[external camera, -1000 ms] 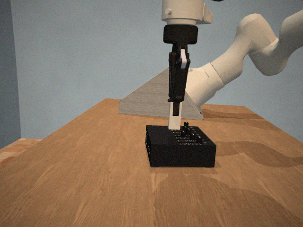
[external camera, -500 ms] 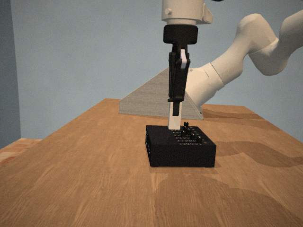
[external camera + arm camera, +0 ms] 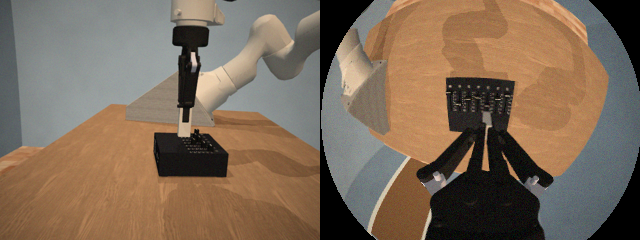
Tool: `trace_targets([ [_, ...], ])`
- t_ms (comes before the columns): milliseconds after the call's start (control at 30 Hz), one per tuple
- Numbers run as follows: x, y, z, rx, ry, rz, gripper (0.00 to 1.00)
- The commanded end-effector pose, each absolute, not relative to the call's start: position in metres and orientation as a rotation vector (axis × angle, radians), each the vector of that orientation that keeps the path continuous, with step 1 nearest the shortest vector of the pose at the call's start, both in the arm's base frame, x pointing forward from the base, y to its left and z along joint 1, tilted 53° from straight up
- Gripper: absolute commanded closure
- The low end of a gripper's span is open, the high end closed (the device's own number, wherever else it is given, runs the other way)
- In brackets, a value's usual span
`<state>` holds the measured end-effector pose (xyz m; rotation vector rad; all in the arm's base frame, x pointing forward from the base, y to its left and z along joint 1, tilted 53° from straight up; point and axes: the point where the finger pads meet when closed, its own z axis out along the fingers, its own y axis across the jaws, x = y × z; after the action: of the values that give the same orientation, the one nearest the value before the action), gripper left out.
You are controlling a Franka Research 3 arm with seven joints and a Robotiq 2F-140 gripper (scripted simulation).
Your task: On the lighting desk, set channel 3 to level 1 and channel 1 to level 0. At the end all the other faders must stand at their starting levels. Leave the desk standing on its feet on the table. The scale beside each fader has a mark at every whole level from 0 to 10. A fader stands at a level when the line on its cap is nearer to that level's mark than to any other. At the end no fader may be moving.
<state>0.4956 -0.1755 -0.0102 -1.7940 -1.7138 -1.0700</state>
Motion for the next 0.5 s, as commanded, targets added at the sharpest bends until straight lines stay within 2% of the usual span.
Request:
trace_targets([
  [0, 0.4949, -0.1756, -0.0118, -1.794, -1.715, -1.071, 1.0],
  [467, 0.4954, -0.1741, -0.013, -1.794, -1.715, -1.071, 1.0],
])
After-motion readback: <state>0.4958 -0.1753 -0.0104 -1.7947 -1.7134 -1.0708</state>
